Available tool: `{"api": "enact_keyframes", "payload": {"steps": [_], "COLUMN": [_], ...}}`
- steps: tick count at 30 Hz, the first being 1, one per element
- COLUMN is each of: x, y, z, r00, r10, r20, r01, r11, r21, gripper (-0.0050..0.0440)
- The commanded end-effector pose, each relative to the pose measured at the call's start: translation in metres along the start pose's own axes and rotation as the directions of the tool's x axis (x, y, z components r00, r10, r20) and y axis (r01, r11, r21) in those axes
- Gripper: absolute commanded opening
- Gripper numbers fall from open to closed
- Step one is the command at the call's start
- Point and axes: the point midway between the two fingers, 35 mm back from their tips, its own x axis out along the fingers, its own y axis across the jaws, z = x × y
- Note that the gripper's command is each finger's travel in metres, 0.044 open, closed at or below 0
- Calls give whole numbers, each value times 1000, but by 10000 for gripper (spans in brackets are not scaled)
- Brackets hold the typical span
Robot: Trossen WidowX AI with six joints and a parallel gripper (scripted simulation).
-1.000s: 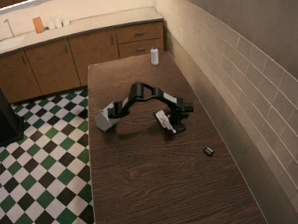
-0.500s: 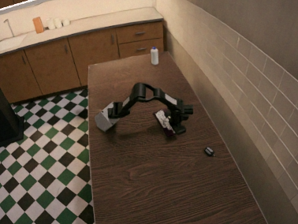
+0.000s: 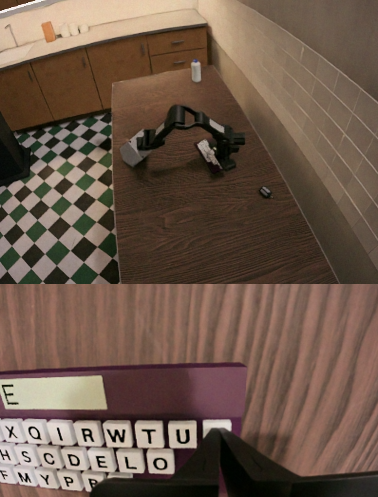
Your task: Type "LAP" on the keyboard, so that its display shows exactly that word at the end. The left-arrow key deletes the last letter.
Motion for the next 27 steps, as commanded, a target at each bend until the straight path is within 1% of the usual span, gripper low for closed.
{"api": "enact_keyframes", "payload": {"steps": [1, 8, 17, 25, 27], "x": [-4, 2, 3, 2, -2], "y": [-4, -1, -1, -1, -4], "z": [3, 0, 0, 0, 3], "r00": [1000, 1000, 1000, 1000, 1000], "r10": [-7, 0, -1, -1, -8], "r20": [17, 2, 3, 3, 17], "r01": [7, 0, 1, 1, 7], "r11": [1000, 1000, 1000, 1000, 1000], "r21": [9, -1, 0, 0, 9], "gripper": [-50, -50, -50, -50, -50]}}
